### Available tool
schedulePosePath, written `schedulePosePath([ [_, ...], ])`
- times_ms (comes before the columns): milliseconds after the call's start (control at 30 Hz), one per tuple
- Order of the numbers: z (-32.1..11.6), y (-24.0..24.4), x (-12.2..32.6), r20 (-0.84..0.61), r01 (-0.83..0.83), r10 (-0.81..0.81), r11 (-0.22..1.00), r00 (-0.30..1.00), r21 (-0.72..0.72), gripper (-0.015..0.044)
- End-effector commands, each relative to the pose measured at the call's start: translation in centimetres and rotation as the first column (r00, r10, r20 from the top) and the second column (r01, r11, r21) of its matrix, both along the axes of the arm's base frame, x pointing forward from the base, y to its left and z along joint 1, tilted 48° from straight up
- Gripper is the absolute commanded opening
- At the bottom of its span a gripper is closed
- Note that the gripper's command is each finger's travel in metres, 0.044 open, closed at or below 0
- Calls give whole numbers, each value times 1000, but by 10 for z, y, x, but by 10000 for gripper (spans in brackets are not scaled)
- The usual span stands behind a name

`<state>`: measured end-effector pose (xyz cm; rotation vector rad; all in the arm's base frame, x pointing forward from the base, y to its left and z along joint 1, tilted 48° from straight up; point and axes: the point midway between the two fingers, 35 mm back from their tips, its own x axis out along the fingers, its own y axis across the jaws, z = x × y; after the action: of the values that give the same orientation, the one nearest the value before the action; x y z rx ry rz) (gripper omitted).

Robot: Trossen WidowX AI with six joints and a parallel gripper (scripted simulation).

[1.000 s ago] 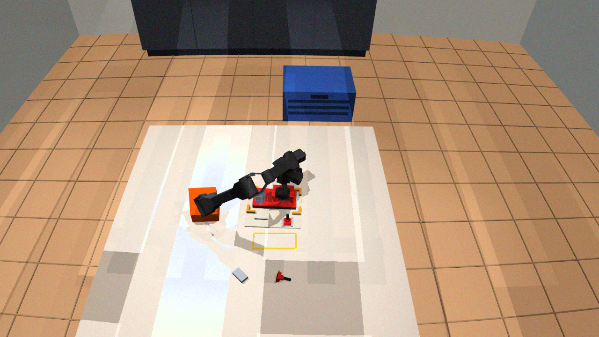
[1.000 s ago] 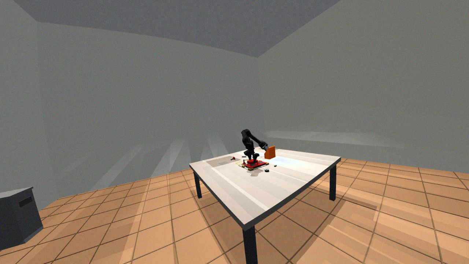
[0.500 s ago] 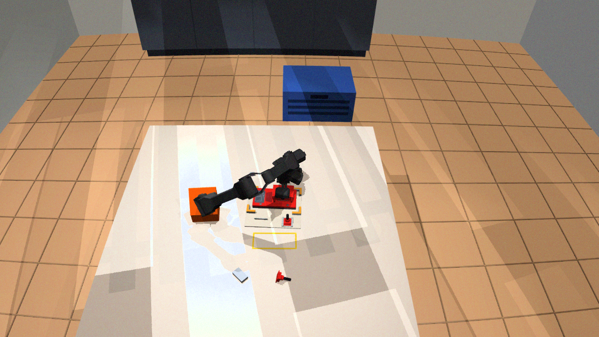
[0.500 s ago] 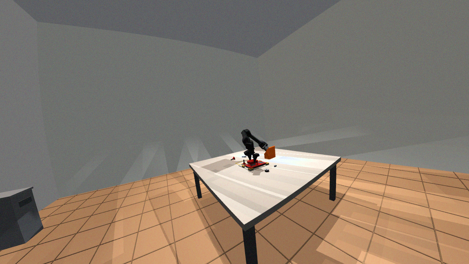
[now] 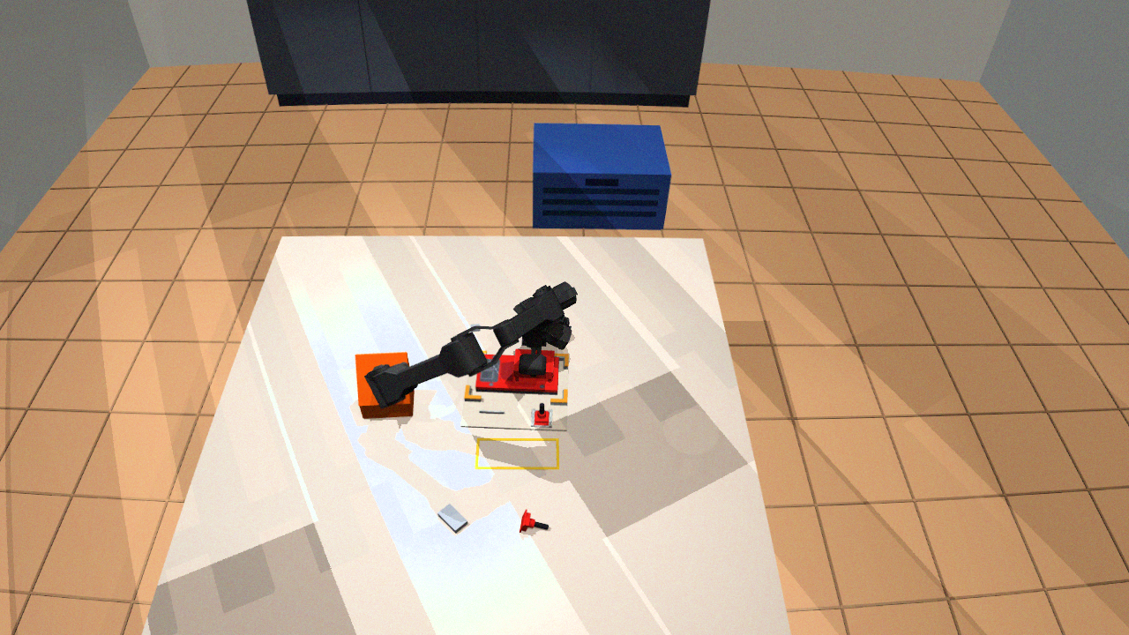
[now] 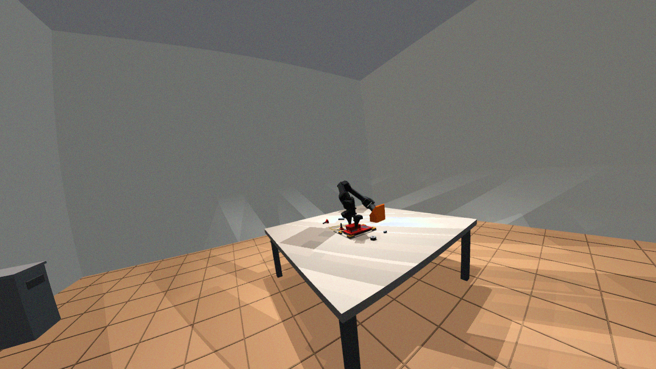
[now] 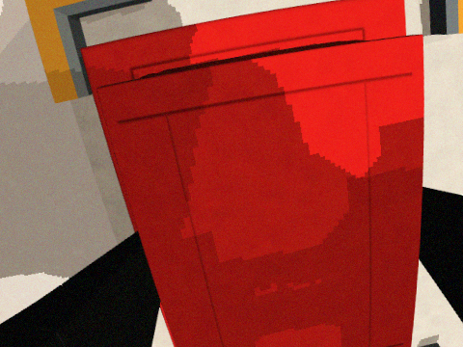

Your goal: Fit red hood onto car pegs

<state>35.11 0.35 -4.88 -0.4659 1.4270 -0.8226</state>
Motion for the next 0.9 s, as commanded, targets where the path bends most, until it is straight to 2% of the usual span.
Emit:
schedulePosePath([
  [0, -2, -1, 0, -4, -5, 5, 1000, 1000, -3, 0],
  [867, -9, -10, -1, -4, -5, 5, 1000, 1000, -3, 0],
])
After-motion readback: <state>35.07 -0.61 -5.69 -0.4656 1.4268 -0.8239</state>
